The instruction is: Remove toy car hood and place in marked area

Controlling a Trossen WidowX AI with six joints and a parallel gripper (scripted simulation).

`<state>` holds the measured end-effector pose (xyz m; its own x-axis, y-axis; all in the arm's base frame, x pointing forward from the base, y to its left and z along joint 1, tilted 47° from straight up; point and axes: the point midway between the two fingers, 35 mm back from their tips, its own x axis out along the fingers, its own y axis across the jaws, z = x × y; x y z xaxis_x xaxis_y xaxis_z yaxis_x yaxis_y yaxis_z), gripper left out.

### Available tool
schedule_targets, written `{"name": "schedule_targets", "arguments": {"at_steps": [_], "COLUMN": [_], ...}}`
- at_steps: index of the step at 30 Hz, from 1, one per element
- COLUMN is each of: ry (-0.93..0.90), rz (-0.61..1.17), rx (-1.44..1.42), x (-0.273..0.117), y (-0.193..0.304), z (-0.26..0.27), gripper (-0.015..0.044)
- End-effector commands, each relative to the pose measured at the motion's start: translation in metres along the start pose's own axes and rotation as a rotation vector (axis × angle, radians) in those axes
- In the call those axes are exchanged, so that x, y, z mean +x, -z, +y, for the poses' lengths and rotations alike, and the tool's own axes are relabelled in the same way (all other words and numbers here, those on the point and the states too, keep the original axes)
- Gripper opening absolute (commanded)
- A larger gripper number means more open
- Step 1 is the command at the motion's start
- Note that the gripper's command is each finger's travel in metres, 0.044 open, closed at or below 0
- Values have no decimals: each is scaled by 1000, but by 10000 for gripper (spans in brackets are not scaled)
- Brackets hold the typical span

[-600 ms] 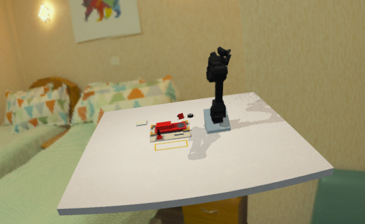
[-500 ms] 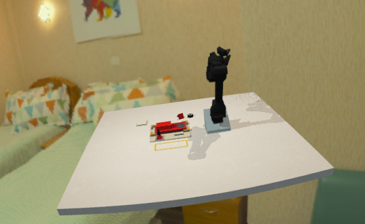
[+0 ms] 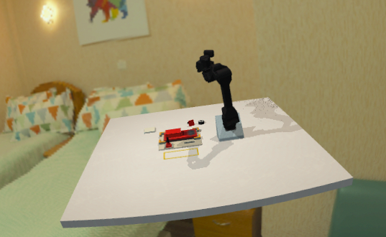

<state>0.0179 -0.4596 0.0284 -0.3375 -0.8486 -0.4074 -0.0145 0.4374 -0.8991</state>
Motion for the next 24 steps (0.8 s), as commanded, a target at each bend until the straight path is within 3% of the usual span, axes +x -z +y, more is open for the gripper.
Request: {"name": "schedule_targets", "arguments": {"at_steps": [1, 12, 24], "ry": [-69, -442, -1144], "rz": [-89, -419, -606], "rx": [-7, -68, -184], "x": [-4, -52, -192], "y": [-32, -144, -217], "z": [14, 79, 160], "gripper": [440, 440, 440]}}
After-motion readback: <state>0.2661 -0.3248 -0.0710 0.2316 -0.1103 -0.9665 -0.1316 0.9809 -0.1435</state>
